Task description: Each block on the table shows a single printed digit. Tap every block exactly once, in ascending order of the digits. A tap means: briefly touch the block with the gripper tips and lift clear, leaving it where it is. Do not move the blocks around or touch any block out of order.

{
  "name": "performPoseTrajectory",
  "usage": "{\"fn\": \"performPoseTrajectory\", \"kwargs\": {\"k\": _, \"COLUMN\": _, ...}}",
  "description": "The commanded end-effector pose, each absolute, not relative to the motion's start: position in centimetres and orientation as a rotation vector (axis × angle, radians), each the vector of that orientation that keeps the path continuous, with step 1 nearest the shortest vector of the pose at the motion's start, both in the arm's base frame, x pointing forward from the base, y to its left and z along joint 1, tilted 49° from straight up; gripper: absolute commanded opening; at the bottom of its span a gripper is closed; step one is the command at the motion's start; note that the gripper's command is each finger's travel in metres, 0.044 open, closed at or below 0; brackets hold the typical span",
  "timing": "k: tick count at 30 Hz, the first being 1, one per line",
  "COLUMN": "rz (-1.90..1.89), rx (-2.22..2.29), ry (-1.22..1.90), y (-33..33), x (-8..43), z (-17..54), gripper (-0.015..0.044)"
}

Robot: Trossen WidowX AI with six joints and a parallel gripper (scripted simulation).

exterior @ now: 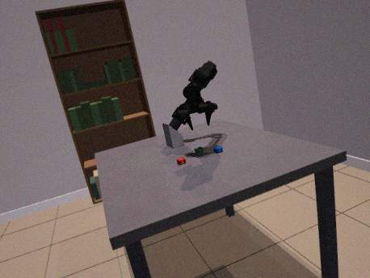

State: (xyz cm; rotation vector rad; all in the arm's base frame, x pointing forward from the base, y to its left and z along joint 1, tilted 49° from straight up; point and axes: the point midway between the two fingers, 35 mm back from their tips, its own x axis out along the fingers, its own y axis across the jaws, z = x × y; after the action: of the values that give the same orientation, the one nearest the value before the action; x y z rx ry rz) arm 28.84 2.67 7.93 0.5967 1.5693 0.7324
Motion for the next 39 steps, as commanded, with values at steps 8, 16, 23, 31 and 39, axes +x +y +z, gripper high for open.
{"fn": "performPoseTrajectory", "kwargs": {"k": 8, "rz": 0.746, "rx": 0.589, "ry": 1.55, "y": 6.0, "x": 33.1, "z": 10.9, "gripper": 0.04}}
{"fn": "performPoseTrajectory", "kwargs": {"k": 16, "rz": 0.746, "rx": 0.589, "ry": 1.55, "y": 6.0, "x": 33.1, "z": 10.9, "gripper": 0.04}}
{"fn": "performPoseTrajectory", "kwargs": {"k": 23, "rz": 0.746, "rx": 0.589, "ry": 1.55, "y": 6.0, "x": 33.1, "z": 10.9, "gripper": 0.04}}
{"fn": "performPoseTrajectory", "kwargs": {"k": 31, "rz": 0.746, "rx": 0.59, "ry": 1.548, "y": 11.2, "x": 32.4, "z": 6.3, "gripper": 0.0242}}
{"fn": "performPoseTrajectory", "kwargs": {"k": 39, "rz": 0.748, "rx": 0.591, "ry": 1.548, "y": 12.0, "x": 32.1, "z": 5.6, "gripper": 0.0032}}
